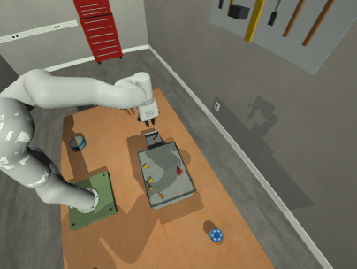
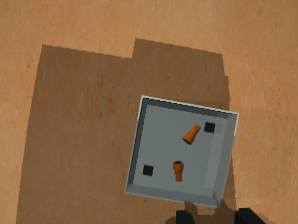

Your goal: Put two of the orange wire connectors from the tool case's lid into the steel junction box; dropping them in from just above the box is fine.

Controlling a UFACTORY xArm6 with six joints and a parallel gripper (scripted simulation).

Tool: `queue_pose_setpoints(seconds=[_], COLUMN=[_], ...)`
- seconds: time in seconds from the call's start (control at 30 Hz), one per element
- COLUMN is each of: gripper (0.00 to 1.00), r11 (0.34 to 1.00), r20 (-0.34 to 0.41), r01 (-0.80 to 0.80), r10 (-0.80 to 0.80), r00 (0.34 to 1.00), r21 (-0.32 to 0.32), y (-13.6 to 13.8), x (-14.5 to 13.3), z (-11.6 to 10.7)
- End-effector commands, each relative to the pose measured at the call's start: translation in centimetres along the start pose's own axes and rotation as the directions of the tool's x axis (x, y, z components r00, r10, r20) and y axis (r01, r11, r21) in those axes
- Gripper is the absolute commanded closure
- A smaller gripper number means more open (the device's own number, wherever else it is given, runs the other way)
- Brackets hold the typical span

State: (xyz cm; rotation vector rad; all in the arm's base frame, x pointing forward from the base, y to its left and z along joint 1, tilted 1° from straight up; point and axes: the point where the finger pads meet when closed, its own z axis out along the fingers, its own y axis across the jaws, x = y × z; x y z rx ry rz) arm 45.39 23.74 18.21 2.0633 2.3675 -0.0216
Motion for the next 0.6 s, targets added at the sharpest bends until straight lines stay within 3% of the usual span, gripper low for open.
queue_pose_setpoints(seconds=[0.0, 0.37, 0.57], gripper=[0.73, 0.73, 0.73], r11=[1.0, 1.0, 1.0], r20=[-0.002, -0.002, -0.002], r01=[0.0, 0.0, 0.0], r10=[0.0, 0.0, 0.0], r00=[1.0, 1.0, 1.0], r21=[-0.005, -0.005, -0.005], y=[0.1, 0.1, 0.1], x=[0.0, 0.0, 0.0], z=[-0.2, -3.2, -3.2])
